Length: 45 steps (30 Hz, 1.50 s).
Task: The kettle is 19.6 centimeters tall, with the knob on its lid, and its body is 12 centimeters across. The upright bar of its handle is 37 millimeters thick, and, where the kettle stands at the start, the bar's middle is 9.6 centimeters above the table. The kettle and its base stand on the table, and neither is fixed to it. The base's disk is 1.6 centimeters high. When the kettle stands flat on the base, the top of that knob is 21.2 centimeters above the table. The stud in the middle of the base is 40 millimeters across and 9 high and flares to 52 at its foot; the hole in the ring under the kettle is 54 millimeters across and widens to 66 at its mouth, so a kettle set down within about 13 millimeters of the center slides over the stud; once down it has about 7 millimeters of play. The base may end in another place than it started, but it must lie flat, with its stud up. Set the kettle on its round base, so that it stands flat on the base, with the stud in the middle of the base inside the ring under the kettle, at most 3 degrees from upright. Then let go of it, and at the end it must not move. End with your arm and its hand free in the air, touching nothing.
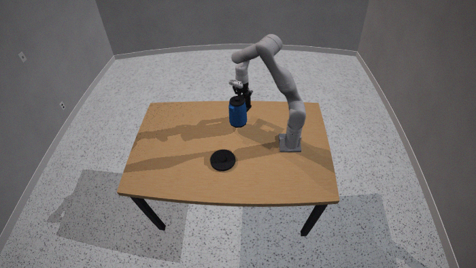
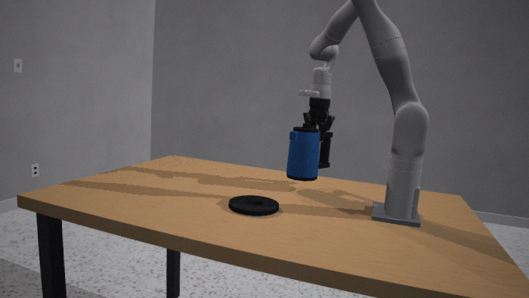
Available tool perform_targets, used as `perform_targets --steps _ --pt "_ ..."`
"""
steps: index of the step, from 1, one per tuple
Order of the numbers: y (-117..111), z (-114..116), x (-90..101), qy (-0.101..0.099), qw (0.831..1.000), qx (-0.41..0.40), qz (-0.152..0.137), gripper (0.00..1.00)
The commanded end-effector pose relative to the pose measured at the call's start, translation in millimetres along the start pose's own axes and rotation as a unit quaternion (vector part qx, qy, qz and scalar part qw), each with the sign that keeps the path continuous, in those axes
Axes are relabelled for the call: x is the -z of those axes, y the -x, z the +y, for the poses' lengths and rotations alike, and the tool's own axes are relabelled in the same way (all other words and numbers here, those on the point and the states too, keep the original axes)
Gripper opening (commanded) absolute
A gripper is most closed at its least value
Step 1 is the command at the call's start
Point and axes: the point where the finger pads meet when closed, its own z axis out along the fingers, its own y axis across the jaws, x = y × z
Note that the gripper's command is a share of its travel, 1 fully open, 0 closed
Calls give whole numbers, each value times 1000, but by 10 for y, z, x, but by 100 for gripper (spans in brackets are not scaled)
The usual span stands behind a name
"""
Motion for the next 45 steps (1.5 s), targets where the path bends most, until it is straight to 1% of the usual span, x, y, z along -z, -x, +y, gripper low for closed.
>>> perform_targets --steps 1,17,30,45 --pt "1 4 5 1 1000 0 0 0" --pt "-4 3 5 1 1000 0 0 0" --pt "-50 -9 6 1 1000 0 0 0" --pt "-239 -59 6 1 1000 0 0 0"
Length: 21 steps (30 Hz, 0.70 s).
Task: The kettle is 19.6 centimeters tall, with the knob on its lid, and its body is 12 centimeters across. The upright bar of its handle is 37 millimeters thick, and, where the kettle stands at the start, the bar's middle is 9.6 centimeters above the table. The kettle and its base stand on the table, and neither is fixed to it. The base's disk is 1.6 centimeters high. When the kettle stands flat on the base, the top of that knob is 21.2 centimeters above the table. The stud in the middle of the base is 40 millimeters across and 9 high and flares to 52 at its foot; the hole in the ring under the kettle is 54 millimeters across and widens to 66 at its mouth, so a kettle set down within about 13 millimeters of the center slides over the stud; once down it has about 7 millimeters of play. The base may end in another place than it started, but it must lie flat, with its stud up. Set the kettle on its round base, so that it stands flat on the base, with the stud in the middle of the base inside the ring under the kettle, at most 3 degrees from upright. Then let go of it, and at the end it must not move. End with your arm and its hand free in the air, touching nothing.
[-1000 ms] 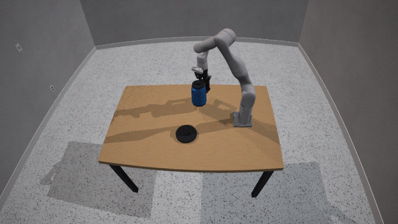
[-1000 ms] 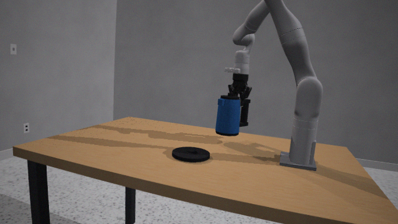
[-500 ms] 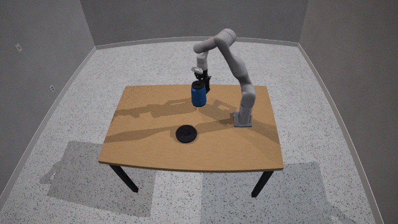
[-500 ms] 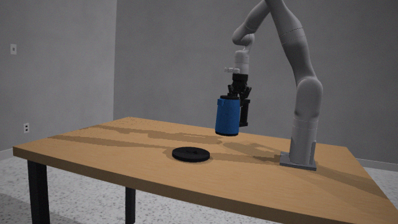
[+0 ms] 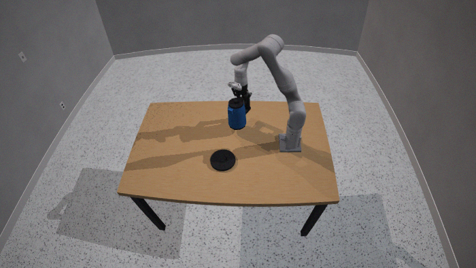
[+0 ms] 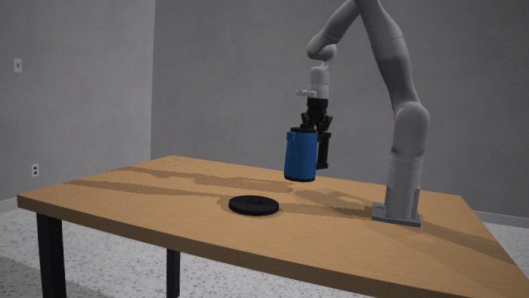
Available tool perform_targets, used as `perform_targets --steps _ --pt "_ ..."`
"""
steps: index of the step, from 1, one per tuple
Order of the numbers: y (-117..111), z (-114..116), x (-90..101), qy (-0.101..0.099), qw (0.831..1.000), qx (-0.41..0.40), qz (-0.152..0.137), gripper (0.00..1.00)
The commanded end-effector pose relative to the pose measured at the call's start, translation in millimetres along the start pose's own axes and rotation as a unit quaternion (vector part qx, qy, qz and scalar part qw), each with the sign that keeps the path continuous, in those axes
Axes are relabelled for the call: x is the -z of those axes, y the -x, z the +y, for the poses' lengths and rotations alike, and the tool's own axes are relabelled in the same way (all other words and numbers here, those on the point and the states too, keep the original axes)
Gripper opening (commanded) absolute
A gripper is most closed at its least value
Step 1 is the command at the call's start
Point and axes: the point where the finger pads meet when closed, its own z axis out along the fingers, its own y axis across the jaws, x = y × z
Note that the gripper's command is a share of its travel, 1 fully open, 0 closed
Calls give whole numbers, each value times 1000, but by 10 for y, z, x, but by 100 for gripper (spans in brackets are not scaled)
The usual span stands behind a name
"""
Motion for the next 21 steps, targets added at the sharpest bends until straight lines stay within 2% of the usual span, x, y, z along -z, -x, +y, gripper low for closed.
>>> perform_targets --steps 1,21 --pt "-56 -3 11 1 1000 5 1 0" --pt "-445 -111 13 1 1000 5 1 0"
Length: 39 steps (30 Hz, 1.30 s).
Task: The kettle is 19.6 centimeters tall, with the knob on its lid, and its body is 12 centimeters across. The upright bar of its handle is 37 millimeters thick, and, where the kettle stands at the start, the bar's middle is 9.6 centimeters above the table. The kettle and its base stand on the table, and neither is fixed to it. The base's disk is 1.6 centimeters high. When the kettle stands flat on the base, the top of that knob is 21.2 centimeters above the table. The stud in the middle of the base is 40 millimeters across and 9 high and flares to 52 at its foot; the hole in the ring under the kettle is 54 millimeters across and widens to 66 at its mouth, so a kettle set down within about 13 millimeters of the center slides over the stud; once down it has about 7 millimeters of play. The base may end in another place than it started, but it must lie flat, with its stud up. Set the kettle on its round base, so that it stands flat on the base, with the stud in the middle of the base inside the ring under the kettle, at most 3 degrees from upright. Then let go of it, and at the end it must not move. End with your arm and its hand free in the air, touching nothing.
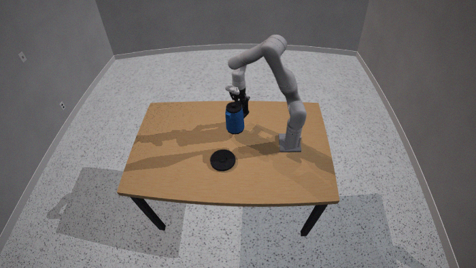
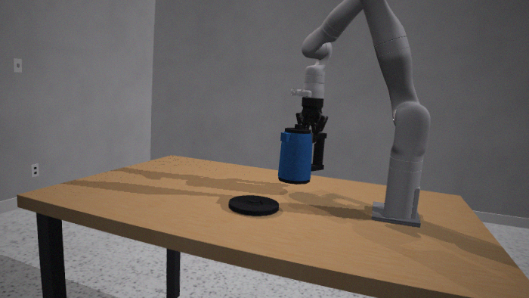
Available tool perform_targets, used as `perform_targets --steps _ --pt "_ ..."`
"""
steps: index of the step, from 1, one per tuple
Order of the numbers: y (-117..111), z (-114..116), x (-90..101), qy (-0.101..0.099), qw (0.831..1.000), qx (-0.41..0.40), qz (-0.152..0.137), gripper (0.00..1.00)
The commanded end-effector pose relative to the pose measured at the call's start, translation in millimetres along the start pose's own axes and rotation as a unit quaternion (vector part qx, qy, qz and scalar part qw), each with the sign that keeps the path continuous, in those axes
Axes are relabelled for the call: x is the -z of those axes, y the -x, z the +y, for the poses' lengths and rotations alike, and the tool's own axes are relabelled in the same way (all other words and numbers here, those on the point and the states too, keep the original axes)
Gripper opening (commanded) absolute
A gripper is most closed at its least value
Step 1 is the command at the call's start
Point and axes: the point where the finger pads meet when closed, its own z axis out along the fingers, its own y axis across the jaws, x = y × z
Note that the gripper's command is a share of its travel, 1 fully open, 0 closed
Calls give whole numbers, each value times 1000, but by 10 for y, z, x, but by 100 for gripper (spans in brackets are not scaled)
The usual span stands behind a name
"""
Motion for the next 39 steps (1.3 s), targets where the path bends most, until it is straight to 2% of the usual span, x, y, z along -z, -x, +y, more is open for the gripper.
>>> perform_targets --steps 1,39 --pt "-95 -15 12 2 1000 6 1 0" --pt "-1192 -320 17 2 1000 6 1 0"
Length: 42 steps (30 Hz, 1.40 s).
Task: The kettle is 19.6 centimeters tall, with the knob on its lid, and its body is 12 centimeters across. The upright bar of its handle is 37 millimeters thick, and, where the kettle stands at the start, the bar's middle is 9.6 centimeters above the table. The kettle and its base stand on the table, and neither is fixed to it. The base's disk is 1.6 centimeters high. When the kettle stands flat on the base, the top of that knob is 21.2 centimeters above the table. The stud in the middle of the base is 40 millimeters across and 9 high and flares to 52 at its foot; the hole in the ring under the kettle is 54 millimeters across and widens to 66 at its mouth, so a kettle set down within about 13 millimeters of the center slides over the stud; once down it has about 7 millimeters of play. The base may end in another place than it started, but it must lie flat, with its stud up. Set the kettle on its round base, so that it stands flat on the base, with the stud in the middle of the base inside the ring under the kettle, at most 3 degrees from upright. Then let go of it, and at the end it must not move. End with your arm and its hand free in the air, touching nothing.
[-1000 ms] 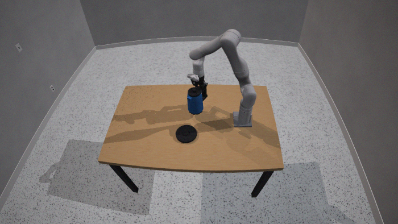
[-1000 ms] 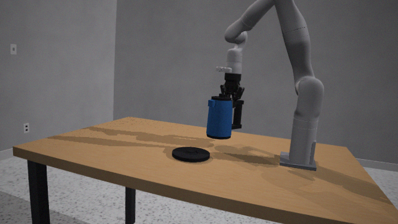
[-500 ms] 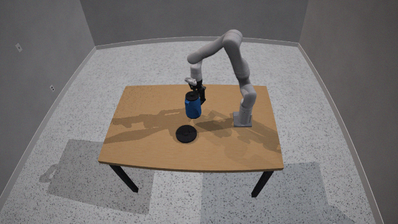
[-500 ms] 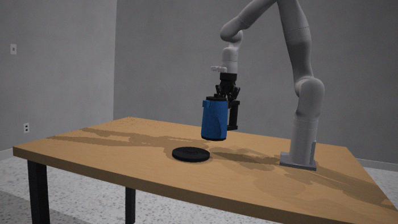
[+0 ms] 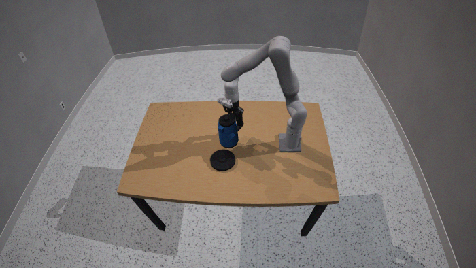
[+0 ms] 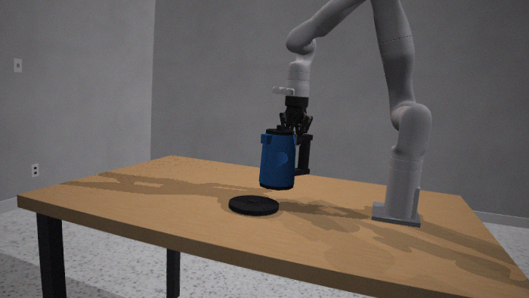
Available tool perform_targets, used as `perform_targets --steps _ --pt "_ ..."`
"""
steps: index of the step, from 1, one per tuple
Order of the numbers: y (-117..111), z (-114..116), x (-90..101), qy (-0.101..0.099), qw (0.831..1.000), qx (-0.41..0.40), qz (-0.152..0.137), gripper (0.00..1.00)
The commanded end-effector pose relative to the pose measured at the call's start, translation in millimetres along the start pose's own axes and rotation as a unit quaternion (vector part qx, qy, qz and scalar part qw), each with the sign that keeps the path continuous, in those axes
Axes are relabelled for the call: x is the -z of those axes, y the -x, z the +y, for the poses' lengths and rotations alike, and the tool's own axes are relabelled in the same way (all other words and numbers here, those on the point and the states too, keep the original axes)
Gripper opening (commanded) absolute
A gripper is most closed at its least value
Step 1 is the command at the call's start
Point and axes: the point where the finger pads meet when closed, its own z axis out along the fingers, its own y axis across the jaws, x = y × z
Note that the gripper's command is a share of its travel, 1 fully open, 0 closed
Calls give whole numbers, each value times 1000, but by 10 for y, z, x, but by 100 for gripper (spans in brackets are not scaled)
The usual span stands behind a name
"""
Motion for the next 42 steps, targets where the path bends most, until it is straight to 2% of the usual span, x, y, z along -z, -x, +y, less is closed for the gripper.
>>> perform_targets --steps 1,25,42 --pt "-127 -32 7 1 1000 9 1 0" --pt "-782 -219 9 1 1000 9 1 0" --pt "-1052 -296 10 1 1000 9 1 0"
